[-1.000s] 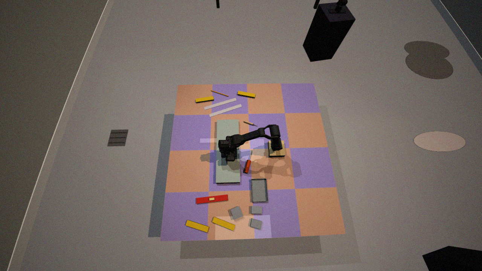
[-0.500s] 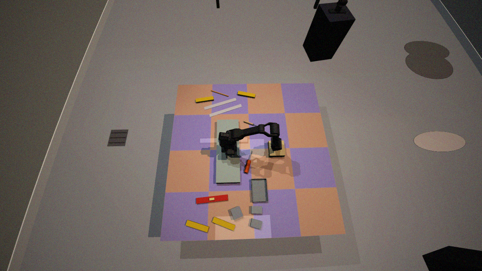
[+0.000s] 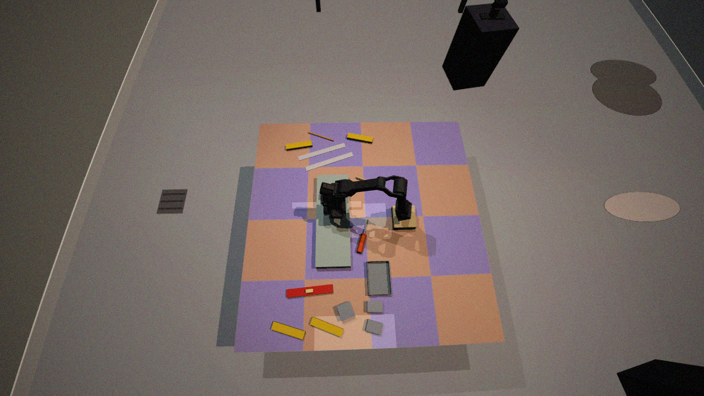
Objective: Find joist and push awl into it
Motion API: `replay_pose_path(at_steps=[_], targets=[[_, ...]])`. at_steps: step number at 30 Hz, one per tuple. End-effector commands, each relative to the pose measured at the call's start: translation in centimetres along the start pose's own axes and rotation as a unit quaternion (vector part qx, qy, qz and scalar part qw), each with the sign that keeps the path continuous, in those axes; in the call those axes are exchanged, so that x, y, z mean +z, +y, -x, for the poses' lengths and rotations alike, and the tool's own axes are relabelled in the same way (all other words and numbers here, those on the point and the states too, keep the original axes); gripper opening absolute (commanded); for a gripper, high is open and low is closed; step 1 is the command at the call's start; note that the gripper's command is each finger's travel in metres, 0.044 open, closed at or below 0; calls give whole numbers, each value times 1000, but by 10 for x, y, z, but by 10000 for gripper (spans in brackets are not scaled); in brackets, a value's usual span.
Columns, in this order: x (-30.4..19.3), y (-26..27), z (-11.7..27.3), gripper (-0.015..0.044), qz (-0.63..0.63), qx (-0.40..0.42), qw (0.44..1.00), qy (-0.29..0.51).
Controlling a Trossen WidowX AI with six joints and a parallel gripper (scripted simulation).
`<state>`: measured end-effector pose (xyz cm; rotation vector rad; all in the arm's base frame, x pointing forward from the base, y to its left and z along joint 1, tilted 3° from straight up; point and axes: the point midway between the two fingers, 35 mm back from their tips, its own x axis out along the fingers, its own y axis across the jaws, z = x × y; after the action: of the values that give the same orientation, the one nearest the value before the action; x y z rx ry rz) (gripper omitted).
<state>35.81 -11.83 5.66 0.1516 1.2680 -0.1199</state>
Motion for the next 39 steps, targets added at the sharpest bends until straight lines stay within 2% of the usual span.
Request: replay_pose_path(at_steps=[1, 39], targets=[[0, -16, 0, 0, 0, -5, 1000, 1], [0, -129, 2, 0, 1, -10, 1000, 1]])
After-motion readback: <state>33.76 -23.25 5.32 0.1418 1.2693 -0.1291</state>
